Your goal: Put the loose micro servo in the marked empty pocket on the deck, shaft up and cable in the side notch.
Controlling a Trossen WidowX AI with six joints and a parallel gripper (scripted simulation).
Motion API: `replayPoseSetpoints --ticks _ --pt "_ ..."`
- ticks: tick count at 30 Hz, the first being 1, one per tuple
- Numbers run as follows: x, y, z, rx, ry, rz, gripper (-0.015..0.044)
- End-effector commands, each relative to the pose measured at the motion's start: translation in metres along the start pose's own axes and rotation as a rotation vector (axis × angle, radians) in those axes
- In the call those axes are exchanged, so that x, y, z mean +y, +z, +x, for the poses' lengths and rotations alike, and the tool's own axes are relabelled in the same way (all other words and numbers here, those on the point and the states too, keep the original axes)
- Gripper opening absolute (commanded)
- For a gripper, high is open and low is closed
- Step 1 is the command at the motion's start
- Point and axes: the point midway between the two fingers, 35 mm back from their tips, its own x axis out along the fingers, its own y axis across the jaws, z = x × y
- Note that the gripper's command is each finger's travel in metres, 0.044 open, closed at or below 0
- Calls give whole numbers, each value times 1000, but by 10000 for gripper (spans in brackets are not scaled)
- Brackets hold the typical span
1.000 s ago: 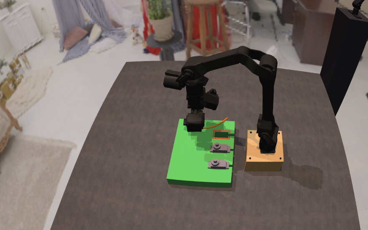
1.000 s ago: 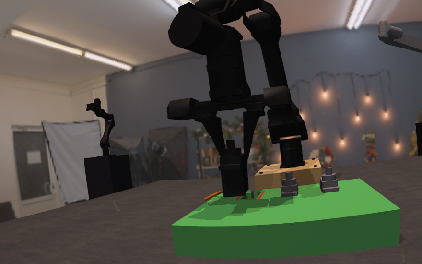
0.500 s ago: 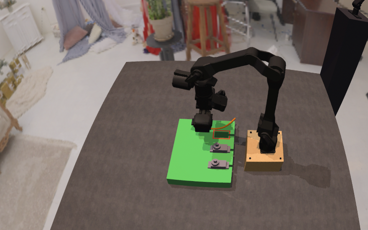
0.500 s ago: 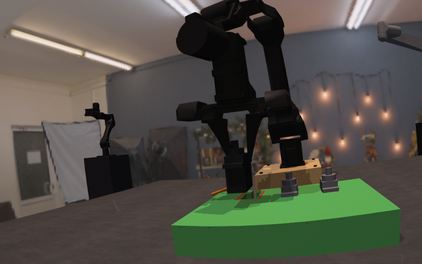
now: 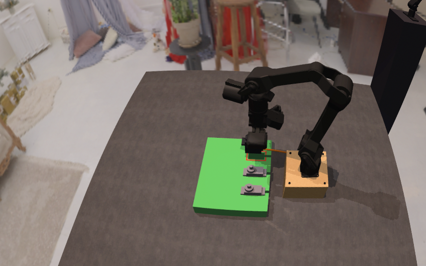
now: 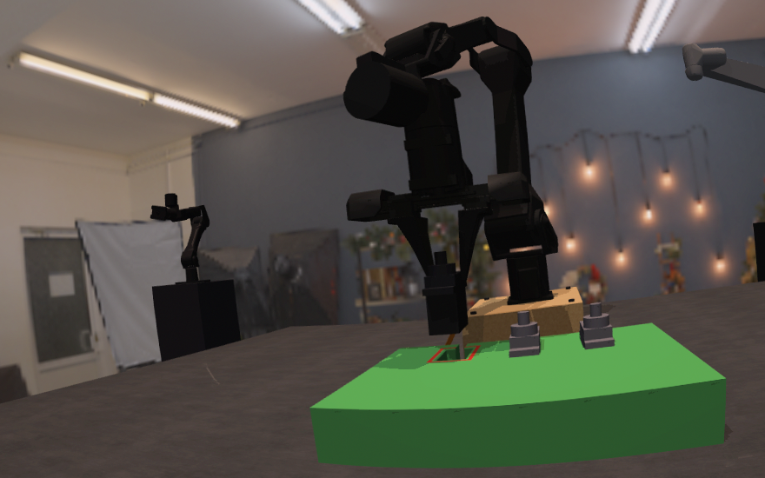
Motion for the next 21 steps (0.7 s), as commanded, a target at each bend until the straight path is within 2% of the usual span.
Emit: replayPoseSetpoints --ticks 1,21 --pt "-1 11 0 5 -4 -3 0" --pt "-1 11 20 5 -4 -3 0"
